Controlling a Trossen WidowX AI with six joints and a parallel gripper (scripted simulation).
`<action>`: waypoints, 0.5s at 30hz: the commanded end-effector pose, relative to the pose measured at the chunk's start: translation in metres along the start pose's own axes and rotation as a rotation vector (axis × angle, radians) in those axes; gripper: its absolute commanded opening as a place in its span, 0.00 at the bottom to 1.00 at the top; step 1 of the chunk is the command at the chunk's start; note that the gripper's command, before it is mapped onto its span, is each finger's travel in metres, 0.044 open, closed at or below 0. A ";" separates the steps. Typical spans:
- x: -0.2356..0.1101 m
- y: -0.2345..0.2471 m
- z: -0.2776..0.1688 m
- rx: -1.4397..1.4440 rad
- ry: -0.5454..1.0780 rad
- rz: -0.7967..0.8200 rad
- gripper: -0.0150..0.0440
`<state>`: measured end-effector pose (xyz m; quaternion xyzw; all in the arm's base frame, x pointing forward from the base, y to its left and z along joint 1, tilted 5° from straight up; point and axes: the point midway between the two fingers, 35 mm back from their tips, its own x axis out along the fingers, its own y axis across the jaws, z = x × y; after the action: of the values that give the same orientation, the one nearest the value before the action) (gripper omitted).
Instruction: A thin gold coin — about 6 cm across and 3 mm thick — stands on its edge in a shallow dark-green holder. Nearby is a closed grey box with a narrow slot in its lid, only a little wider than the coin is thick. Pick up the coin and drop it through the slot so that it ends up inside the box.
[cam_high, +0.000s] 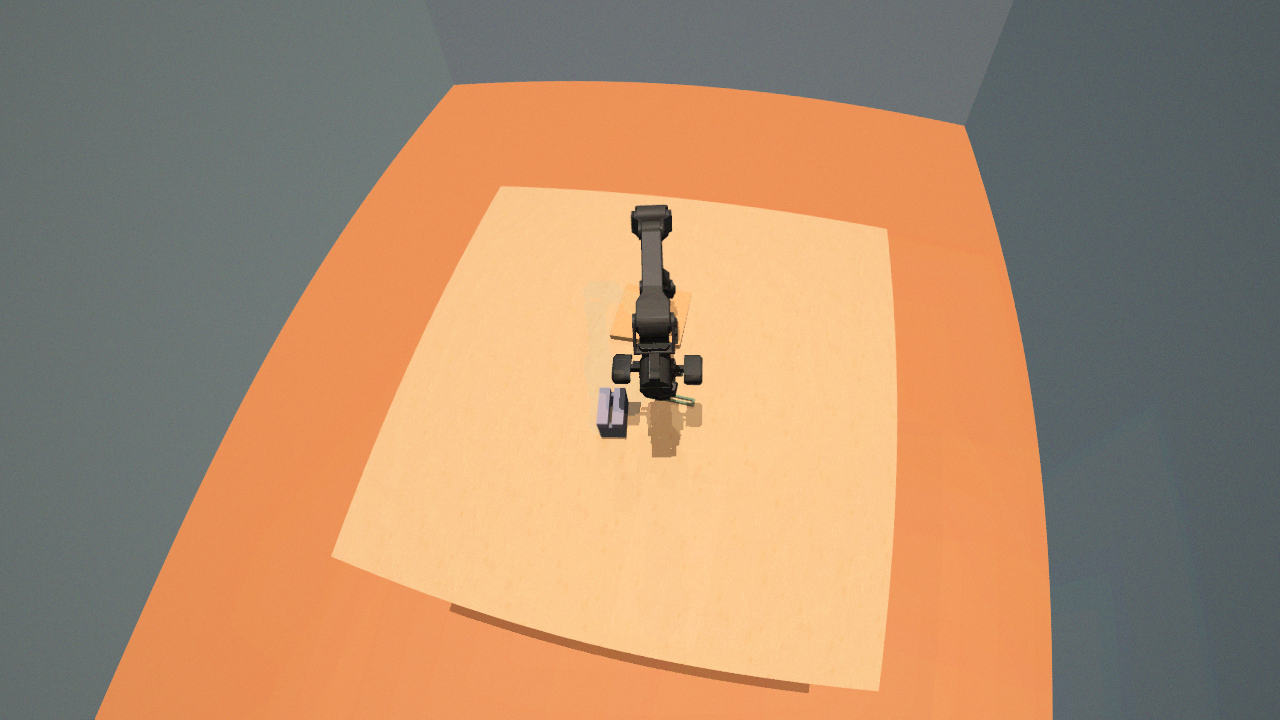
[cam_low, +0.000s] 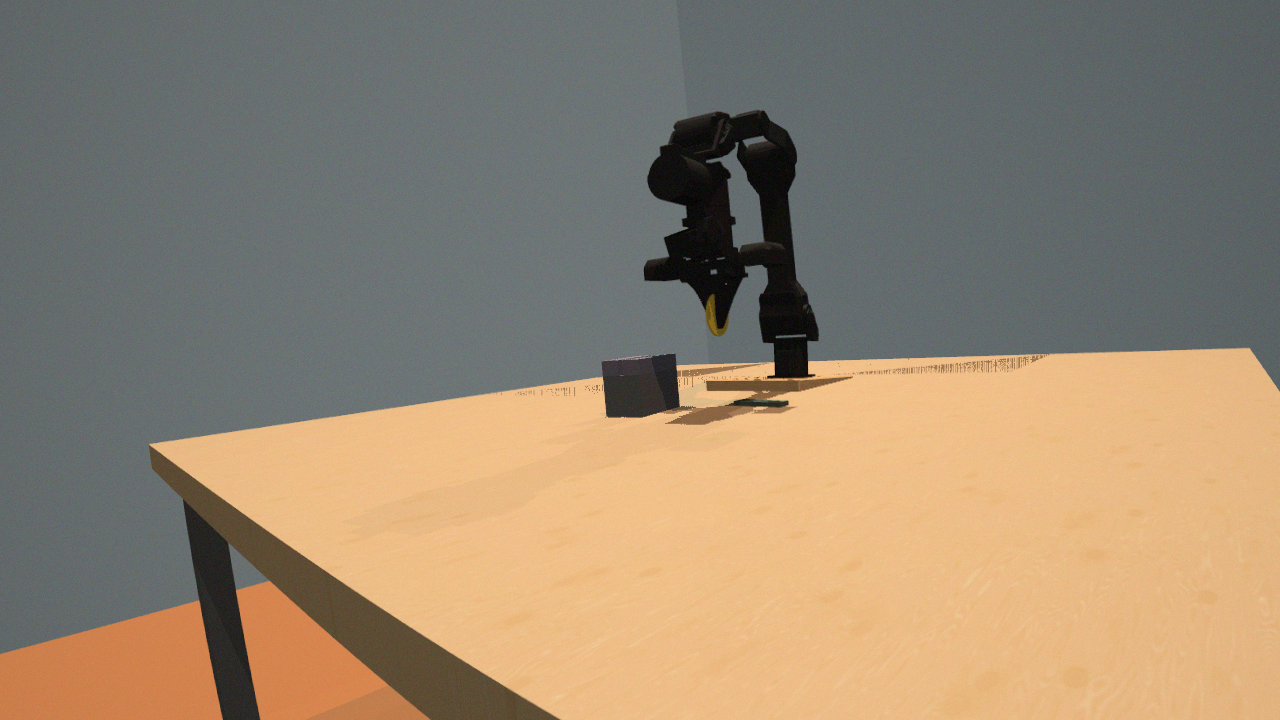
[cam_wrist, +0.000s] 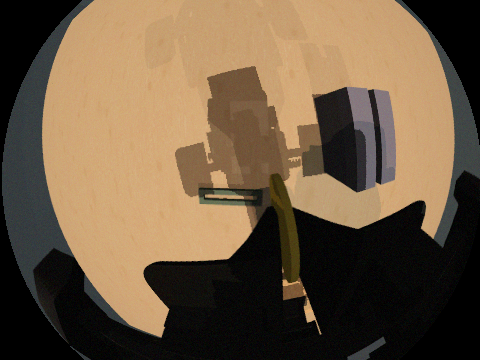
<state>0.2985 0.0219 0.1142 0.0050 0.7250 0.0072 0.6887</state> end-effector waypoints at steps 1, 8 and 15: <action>-0.001 -0.007 0.004 0.004 -0.006 -0.004 0.25; -0.001 -0.022 0.011 0.022 -0.011 -0.005 0.25; -0.002 -0.037 0.016 0.033 -0.014 -0.006 0.25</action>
<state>0.3117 -0.0087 0.1134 0.0159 0.7224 -0.0055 0.6913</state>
